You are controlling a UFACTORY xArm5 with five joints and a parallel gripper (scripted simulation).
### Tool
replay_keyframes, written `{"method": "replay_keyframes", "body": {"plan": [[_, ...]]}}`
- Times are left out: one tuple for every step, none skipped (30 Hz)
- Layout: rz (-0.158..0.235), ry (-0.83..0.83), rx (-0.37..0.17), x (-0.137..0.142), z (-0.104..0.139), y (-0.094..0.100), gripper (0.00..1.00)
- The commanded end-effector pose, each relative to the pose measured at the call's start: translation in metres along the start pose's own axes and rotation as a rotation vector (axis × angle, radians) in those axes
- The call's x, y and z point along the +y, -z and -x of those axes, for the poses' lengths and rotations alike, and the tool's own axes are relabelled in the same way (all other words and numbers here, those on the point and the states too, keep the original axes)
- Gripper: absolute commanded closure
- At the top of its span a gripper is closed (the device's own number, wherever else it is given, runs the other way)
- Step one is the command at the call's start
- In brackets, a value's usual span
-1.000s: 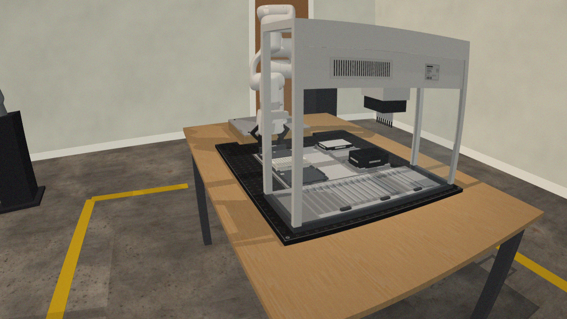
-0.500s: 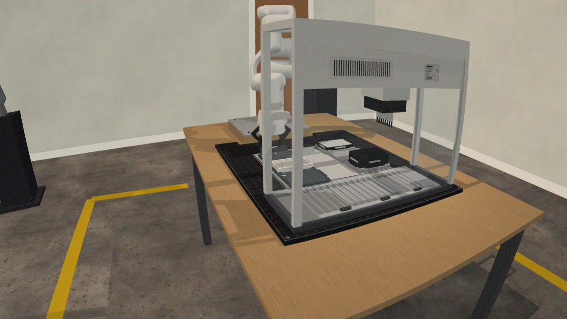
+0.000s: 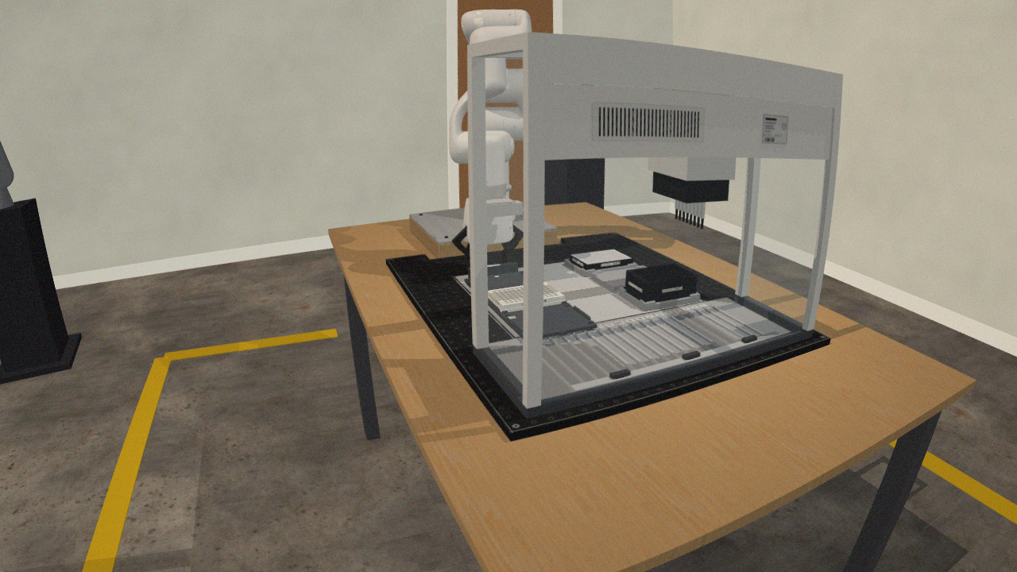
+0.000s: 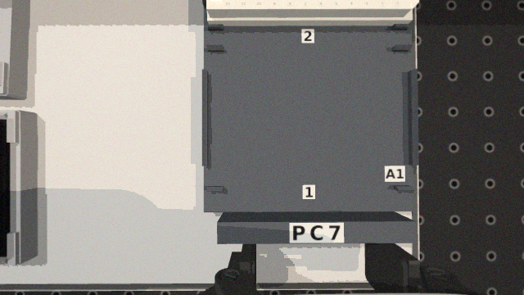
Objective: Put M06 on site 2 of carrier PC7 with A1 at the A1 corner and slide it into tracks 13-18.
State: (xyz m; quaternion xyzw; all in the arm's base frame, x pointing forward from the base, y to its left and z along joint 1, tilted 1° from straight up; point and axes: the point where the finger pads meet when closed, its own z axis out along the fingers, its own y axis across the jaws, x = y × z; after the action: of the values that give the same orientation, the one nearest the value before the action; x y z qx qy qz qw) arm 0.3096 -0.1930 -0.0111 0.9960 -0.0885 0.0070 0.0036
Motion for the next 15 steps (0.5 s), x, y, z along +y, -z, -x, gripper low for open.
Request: {"method": "replay_keyframes", "body": {"plan": [[0.001, 0.0, 0.003, 0.001, -0.006, 0.001, 0.19], [0.001, 0.0, 0.003, 0.001, -0.007, 0.001, 0.19], [0.001, 0.0, 0.003, 0.001, -0.008, 0.001, 0.19], [0.001, 0.0, 0.003, 0.0, -0.009, 0.001, 0.19], [0.001, 0.0, 0.003, 0.0, -0.009, 0.001, 0.19], [0.001, 0.0, 0.003, 0.0, -0.009, 0.001, 0.19], [0.001, 0.0, 0.003, 0.0, -0.01, 0.001, 0.19], [0.001, 0.0, 0.003, 0.0, -0.011, 0.001, 0.19], [0.001, 0.0, 0.003, 0.0, -0.012, 0.001, 0.19], [0.001, 0.0, 0.003, 0.0, -0.013, 0.001, 0.19], [0.001, 0.0, 0.003, 0.0, -0.014, 0.001, 0.19], [0.001, 0.0, 0.003, 0.0, -0.015, 0.001, 0.19], [0.001, 0.0, 0.003, 0.0, -0.016, 0.001, 0.19], [0.001, 0.0, 0.003, 0.0, -0.017, 0.001, 0.19], [0.001, 0.0, 0.003, 0.0, -0.018, 0.001, 0.19]]}}
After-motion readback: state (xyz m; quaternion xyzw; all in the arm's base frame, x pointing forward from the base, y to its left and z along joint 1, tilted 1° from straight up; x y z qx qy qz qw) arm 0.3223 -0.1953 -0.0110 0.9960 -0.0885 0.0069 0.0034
